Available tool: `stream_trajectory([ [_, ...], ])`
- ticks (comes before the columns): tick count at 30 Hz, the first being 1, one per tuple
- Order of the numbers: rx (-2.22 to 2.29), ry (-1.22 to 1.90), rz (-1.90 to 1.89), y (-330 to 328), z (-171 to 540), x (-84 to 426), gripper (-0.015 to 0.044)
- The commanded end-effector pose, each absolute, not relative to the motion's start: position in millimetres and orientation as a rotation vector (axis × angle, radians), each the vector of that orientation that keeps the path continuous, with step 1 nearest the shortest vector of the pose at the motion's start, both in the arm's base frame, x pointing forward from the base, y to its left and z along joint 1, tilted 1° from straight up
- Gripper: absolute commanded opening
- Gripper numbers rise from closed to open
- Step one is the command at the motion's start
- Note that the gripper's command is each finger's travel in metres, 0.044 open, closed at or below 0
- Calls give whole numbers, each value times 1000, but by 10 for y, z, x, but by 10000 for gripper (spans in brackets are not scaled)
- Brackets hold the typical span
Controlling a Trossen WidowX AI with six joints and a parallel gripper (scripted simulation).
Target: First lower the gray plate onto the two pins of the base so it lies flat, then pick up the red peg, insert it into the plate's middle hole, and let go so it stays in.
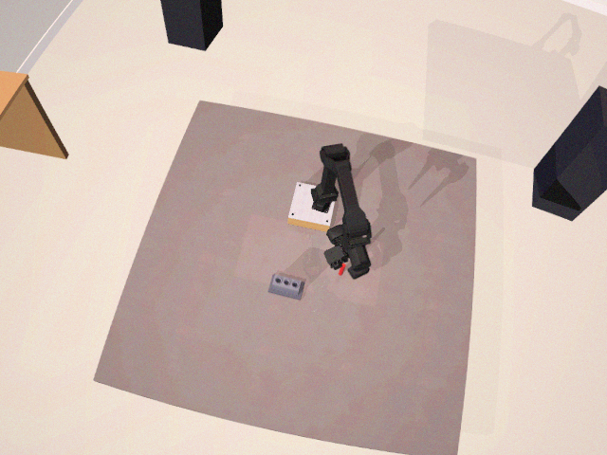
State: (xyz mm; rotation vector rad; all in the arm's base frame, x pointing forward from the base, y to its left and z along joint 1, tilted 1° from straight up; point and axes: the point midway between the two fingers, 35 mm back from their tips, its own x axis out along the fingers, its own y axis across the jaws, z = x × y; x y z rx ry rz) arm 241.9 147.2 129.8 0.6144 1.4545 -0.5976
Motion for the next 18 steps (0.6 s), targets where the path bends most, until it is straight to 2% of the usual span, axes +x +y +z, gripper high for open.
stream_trajectory([
  [1, 770, 1406, -760, 1535, 1253, 2269, 440],
  [8, 770, 1406, -760, 1535, 1234, 2270, 440],
  [18, 770, 1406, -760, 1524, 807, 2276, 440],
])
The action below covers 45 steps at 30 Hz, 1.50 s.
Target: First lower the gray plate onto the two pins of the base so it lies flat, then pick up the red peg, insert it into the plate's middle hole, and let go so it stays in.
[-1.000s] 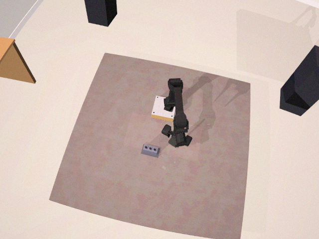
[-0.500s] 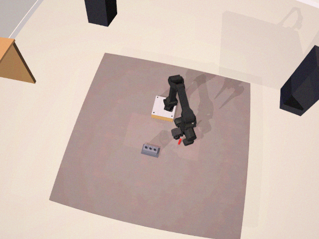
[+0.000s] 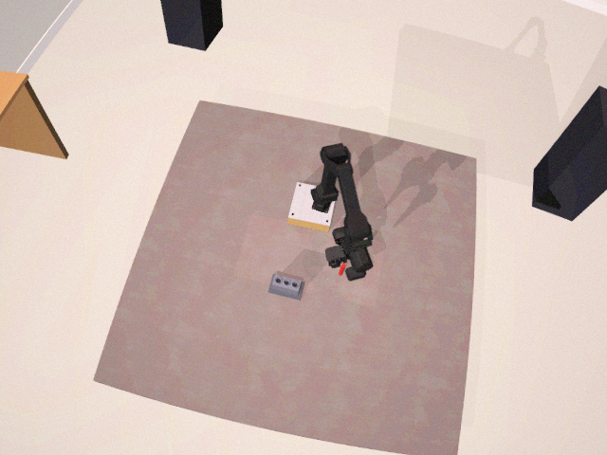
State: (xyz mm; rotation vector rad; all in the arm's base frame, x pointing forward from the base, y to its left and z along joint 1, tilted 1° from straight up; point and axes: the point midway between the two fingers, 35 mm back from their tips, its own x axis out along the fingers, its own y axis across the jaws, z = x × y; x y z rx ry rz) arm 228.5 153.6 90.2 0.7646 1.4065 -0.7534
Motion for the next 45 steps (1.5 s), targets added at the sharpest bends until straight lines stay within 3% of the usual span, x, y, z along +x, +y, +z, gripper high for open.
stream_trajectory([
  [1, 770, 1406, -760, 1520, 771, 2275, 440],
  [40, 769, 1406, -760, 1506, 207, 2282, 440],
  [45, 769, 1406, -760, 1506, 207, 2282, 309],
])
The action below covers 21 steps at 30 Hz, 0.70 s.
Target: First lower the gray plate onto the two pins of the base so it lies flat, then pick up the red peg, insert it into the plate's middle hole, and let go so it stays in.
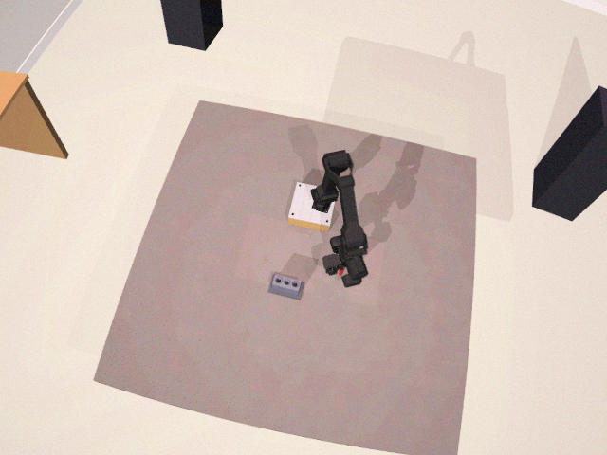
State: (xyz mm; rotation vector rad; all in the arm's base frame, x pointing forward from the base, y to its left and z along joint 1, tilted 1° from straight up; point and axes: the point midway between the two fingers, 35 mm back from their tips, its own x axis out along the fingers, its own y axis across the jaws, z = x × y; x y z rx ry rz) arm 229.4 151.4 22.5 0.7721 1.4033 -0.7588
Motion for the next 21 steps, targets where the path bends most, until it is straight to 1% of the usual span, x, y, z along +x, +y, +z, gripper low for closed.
stream_trajectory([
  [1, 769, 1406, -760, 1506, 207, 2282, 282],
  [10, 769, 1406, -760, 1506, 207, 2282, 46],
  [17, 769, 1406, -760, 1506, 207, 2282, 0],
  [21, 769, 1406, -760, 1510, 236, 2287, 0],
])
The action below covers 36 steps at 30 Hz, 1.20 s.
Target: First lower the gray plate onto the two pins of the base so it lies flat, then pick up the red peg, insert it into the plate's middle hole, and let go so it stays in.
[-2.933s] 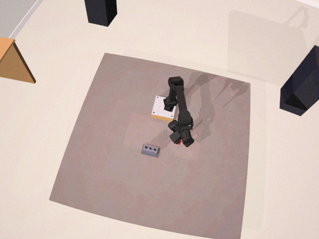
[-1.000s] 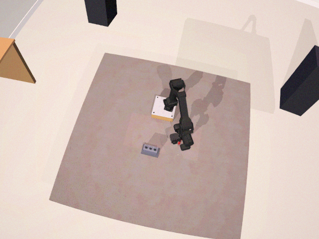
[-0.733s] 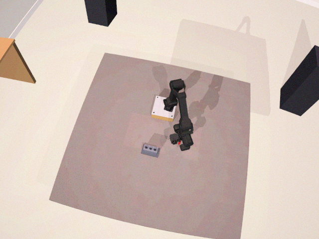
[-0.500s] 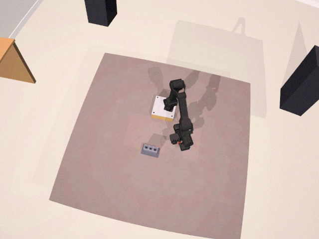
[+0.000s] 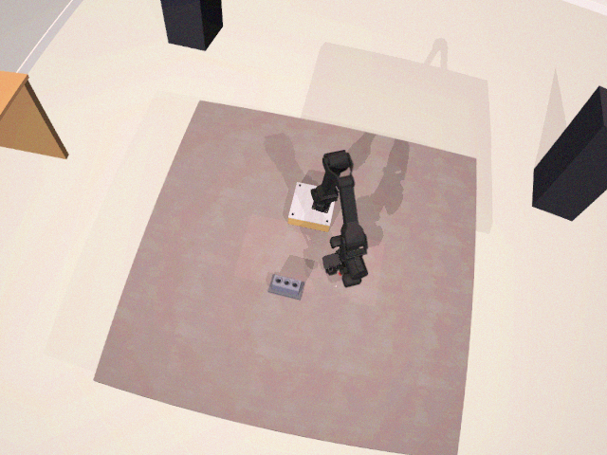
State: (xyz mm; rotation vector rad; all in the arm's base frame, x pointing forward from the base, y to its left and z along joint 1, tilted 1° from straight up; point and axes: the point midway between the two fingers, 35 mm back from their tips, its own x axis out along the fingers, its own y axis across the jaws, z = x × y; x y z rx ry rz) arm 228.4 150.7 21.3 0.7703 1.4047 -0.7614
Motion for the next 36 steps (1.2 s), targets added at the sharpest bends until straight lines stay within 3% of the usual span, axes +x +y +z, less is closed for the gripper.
stream_trajectory([
  [1, 769, 1406, -760, 1513, 256, 2290, 0],
  [26, 770, 1406, -760, 1545, 1022, 2318, 0],
  [36, 763, 1409, -766, 1393, 929, 2496, 0],
])
